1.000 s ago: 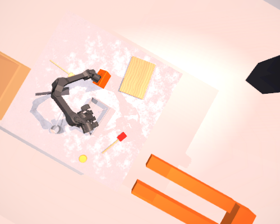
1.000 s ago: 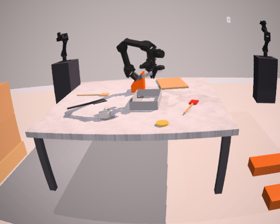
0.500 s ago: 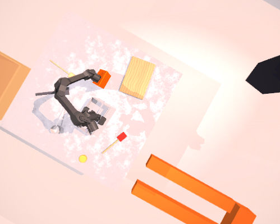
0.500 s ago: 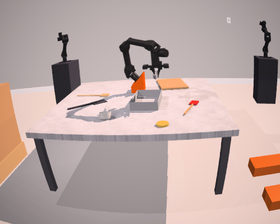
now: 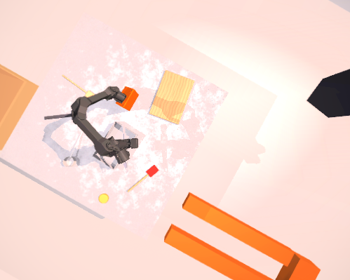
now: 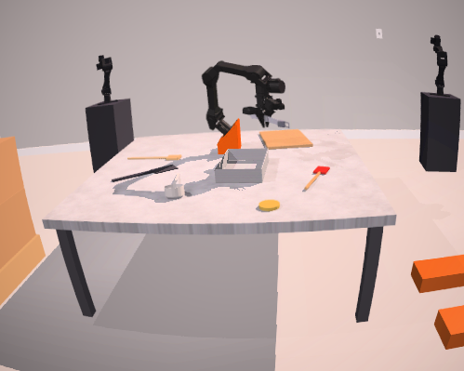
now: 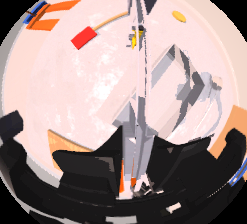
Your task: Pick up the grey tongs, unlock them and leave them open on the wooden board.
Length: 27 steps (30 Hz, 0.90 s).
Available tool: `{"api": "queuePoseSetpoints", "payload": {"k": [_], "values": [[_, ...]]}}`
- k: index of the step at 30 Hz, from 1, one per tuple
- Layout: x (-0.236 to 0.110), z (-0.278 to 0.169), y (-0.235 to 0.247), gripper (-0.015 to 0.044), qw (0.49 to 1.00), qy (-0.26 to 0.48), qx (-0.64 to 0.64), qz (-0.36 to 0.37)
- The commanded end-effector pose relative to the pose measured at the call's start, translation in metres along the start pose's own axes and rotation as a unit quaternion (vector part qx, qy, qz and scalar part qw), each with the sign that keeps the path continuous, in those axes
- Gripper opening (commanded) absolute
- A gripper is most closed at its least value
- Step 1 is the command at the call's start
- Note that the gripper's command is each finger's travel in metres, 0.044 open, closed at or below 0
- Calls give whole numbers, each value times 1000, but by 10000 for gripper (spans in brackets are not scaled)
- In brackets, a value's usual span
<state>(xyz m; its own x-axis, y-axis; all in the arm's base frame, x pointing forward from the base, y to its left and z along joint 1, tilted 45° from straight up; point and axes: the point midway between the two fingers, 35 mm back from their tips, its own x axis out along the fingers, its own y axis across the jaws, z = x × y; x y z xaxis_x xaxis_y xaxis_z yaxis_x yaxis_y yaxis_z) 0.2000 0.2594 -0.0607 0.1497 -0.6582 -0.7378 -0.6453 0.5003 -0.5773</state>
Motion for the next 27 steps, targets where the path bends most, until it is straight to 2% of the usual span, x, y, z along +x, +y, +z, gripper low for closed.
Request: {"api": "queuePoseSetpoints", "payload": {"k": [1,14,27], "values": [[-3,0,11,-150,997,-6,-80,3],[-4,-7,38,-150,945,-7,-327,3],[-4,-16,66,-150,833,-7,-553,3]]}}
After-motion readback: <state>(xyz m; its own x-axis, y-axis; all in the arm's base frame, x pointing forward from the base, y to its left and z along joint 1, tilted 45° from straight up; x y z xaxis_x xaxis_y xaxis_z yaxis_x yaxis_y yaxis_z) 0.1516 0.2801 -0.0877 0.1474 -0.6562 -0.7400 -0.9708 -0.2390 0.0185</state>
